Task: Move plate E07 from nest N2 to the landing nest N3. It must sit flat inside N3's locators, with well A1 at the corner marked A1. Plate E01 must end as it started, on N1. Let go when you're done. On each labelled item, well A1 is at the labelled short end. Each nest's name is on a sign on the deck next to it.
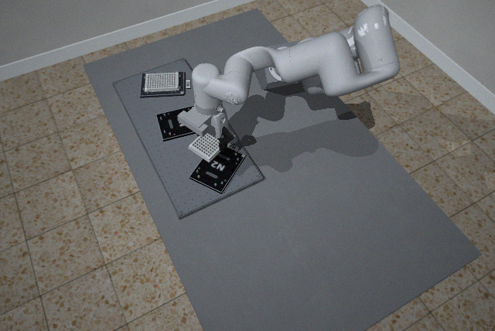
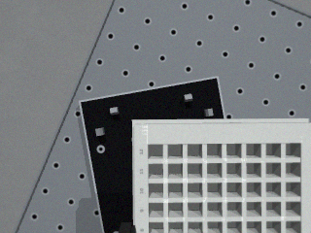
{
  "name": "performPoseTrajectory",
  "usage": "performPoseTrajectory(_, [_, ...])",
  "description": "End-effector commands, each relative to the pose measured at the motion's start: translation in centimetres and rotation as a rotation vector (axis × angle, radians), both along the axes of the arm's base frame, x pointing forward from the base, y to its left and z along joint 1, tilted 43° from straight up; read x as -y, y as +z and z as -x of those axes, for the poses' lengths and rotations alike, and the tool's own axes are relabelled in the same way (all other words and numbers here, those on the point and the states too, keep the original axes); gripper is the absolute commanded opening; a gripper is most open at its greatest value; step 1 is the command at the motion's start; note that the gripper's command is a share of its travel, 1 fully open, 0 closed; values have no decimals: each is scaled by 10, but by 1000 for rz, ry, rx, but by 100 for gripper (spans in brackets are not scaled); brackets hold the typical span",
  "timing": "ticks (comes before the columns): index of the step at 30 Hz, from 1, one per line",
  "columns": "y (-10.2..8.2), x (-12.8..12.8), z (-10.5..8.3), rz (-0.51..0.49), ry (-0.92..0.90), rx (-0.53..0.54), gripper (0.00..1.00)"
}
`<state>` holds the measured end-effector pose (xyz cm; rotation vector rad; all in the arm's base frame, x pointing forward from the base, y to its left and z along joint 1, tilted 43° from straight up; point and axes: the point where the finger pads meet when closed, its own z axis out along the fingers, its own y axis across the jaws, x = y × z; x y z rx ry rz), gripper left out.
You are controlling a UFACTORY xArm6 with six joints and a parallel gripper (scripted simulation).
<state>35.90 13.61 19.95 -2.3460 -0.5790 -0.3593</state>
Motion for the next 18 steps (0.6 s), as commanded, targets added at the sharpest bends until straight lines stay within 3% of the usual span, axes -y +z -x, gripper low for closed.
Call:
performPoseTrajectory(1, [-8, 11, -5, -8, -73, -65, 0])
performPoseTrajectory(18, [-57, 66, -23, -55, -428, -396, 0])
